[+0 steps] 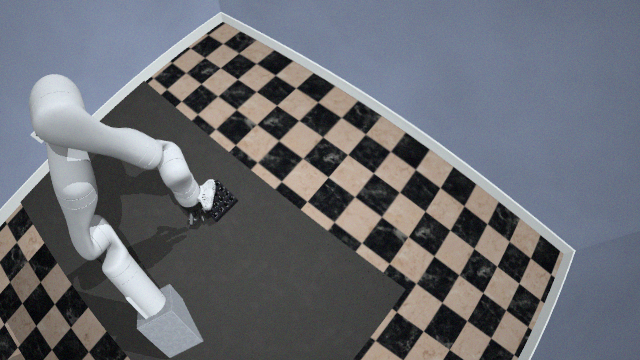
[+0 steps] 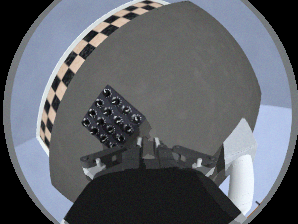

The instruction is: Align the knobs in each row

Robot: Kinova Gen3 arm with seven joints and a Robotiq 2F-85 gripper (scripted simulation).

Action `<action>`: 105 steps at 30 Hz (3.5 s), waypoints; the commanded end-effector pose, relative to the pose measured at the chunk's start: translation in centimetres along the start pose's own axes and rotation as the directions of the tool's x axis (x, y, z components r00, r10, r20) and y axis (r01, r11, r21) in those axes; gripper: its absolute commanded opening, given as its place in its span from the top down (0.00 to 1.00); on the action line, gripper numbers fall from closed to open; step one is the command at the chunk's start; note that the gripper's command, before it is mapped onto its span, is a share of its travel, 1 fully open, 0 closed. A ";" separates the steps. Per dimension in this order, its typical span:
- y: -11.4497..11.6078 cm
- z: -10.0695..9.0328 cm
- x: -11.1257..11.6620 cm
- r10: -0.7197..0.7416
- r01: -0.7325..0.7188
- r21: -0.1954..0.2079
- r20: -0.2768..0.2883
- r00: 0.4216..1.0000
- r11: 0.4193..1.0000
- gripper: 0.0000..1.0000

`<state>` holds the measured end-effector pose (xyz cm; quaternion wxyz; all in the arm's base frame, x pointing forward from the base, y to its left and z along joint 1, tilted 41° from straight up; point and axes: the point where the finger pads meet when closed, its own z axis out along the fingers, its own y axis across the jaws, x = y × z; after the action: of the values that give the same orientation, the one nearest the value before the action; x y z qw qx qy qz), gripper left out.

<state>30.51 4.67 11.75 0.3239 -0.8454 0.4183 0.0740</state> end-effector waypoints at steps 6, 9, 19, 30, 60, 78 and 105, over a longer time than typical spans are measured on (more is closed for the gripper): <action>0.6 -0.1 -0.5 0.408 -0.408 -0.037 0.000 0.913 0.912 0.81; 0.7 -0.2 -0.6 0.549 -0.548 -0.040 -0.004 0.836 0.835 0.81; 0.4 -0.5 -0.6 0.857 -0.857 -0.029 -0.013 0.516 0.515 0.81; -0.5 -1.2 -0.2 0.998 -0.998 0.002 0.004 0.068 0.068 0.81; -3.0 -2.6 1.3 0.787 -0.792 -0.005 0.109 -0.608 -0.611 0.81; -3.1 -2.6 1.3 0.781 -0.786 -0.007 0.110 -0.615 -0.618 0.81; -3.1 -2.6 1.3 0.781 -0.786 -0.007 0.110 -0.615 -0.618 0.81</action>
<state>33.10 3.51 14.59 0.1265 0.0207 0.9371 0.3245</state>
